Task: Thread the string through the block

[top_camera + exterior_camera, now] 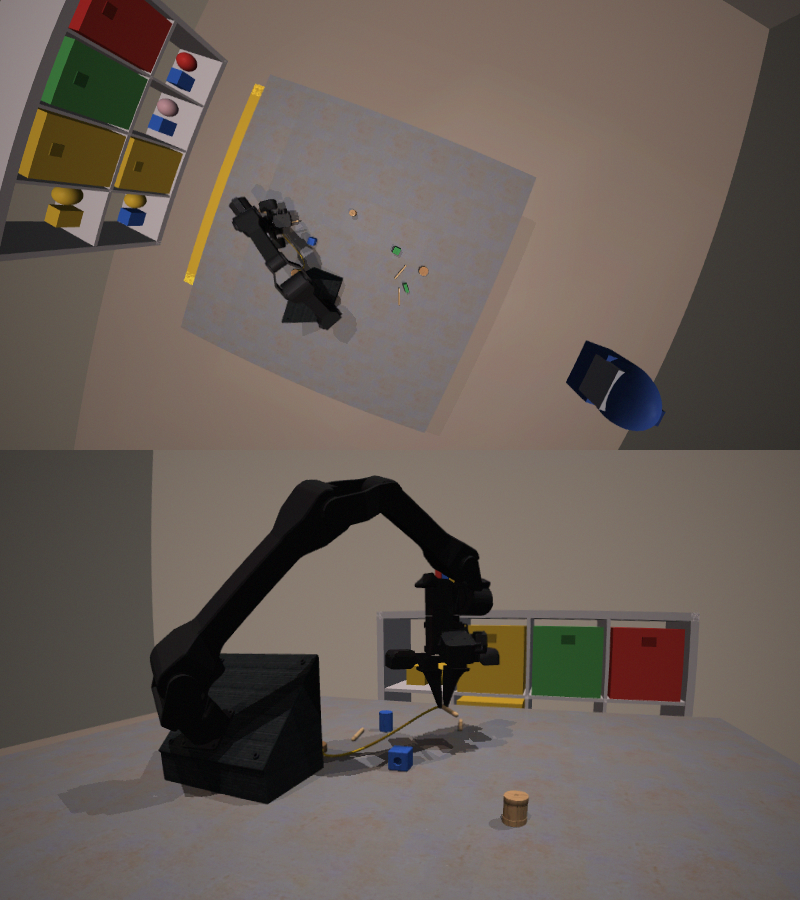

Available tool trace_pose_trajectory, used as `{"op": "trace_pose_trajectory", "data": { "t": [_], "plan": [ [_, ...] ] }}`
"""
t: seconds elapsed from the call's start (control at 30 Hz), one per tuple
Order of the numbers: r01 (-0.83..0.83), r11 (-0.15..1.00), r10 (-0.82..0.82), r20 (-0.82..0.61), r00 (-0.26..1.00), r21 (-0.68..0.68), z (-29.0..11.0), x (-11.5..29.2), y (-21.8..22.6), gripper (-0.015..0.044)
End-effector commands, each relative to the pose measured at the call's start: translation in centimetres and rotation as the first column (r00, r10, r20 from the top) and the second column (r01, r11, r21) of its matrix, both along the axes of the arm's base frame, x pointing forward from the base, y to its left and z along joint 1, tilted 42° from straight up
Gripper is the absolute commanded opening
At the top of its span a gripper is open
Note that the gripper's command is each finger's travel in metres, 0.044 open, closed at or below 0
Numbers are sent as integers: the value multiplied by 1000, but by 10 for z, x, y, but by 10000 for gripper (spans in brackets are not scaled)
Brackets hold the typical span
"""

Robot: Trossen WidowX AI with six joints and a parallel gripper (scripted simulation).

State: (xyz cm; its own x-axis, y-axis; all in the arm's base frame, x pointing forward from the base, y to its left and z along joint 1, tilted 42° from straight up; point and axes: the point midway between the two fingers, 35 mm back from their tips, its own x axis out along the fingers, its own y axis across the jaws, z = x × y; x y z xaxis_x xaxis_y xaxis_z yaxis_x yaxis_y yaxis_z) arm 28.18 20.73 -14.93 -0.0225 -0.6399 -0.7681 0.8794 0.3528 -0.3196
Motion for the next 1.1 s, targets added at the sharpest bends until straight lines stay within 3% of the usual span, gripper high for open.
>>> {"op": "trace_pose_trajectory", "data": {
  "t": [0.0,1.07],
  "plan": [
    [34,999,-34,28,999,5,-4,-2,6,0],
    [247,969,-246,201,948,21,-32,-22,31,0]
  ]
}}
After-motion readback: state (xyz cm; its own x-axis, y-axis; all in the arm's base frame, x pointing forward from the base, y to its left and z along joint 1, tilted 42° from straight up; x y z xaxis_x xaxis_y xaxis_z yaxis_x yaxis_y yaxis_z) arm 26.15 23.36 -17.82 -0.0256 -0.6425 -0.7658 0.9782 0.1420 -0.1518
